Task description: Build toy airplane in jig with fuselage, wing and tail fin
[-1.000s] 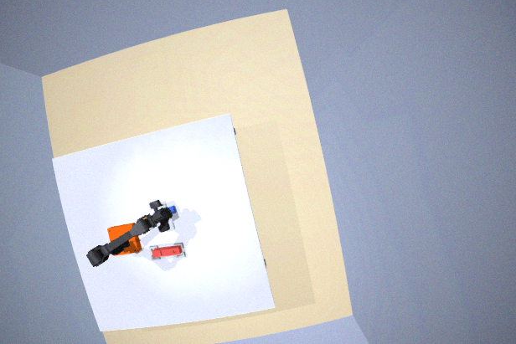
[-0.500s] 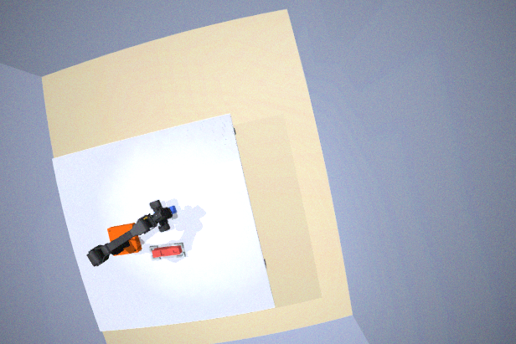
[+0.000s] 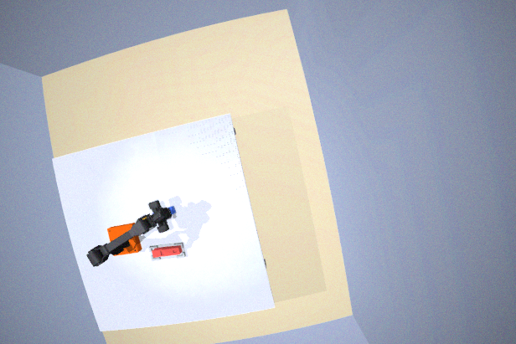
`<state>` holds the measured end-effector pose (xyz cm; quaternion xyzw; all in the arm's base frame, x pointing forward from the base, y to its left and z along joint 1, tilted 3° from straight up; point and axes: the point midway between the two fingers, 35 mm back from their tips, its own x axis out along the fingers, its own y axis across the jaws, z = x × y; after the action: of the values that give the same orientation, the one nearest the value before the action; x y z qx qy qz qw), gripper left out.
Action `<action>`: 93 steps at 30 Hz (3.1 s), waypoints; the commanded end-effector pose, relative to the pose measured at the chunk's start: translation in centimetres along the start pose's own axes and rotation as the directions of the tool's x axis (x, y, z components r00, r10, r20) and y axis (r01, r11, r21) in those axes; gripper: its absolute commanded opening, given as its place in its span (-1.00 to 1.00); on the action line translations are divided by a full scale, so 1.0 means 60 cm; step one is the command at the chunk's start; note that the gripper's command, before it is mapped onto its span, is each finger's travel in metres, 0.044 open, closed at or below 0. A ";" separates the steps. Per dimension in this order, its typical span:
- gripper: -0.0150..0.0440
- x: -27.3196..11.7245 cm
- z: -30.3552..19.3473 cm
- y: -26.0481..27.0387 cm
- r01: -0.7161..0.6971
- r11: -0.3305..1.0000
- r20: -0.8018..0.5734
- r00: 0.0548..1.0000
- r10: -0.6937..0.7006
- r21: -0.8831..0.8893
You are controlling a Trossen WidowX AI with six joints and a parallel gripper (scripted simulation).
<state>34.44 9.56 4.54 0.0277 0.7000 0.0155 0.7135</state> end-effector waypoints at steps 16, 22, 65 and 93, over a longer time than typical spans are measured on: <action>-0.49 -0.108 0.008 0.001 -0.004 1.000 0.015 1.000 0.004 0.001; -0.49 -0.141 0.005 0.000 -0.004 1.000 0.015 1.000 0.004 0.001; -0.49 -0.164 -0.024 -0.161 0.011 0.898 0.013 1.000 -0.006 -0.440; -0.49 -0.139 -0.089 -0.297 0.016 0.605 0.009 1.000 -0.013 -0.796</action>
<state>29.32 -7.76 11.74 -0.2783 0.6298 0.3040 0.6584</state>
